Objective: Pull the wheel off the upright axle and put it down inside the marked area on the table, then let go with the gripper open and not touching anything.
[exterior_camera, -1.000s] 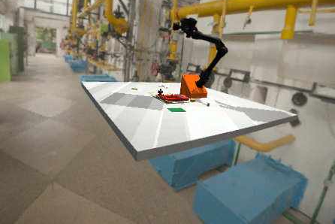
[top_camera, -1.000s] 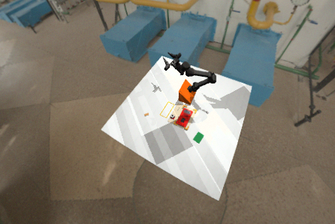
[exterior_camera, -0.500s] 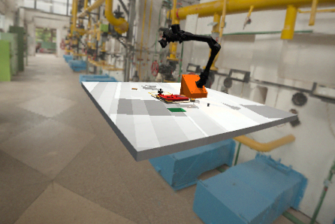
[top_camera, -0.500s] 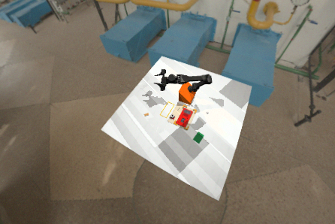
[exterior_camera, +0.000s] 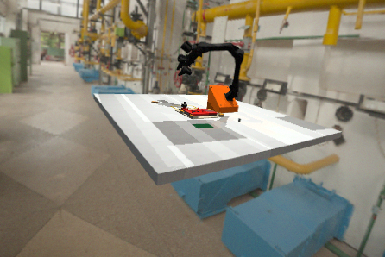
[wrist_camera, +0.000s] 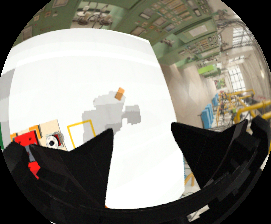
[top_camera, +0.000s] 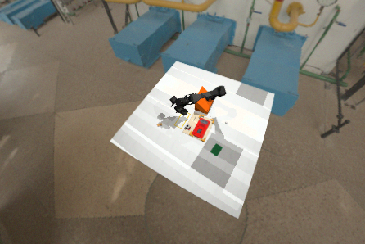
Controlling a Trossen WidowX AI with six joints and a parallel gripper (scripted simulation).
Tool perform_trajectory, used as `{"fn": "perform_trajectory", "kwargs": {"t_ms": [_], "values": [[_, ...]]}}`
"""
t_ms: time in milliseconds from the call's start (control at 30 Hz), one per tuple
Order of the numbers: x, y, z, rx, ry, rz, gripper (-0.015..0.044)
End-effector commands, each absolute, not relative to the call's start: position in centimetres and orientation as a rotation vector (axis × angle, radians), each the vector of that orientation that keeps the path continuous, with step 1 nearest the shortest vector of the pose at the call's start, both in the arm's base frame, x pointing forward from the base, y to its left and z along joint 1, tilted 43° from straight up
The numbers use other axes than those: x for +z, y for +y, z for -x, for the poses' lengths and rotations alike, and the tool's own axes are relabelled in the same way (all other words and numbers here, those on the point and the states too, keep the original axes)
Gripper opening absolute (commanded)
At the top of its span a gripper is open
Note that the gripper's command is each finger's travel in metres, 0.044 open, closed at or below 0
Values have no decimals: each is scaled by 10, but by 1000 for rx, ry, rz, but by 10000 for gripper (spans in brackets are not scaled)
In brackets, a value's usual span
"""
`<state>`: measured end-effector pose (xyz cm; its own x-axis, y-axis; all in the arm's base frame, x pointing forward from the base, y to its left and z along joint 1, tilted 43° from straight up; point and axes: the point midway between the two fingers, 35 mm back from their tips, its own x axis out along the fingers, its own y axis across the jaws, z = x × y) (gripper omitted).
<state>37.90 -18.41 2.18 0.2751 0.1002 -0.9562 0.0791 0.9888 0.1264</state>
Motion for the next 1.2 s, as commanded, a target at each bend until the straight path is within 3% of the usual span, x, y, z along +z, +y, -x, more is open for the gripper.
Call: {"fn": "perform_trajectory", "kwargs": {"t_ms": [0,333,833,1167], "values": [[10,-134,-378,219,1367,-232,300],[5,-18,-359,661,1537,-495,300],[3,-12,-370,667,1539,-500,300],[-45,33,-364,669,1538,-502,300]]}}
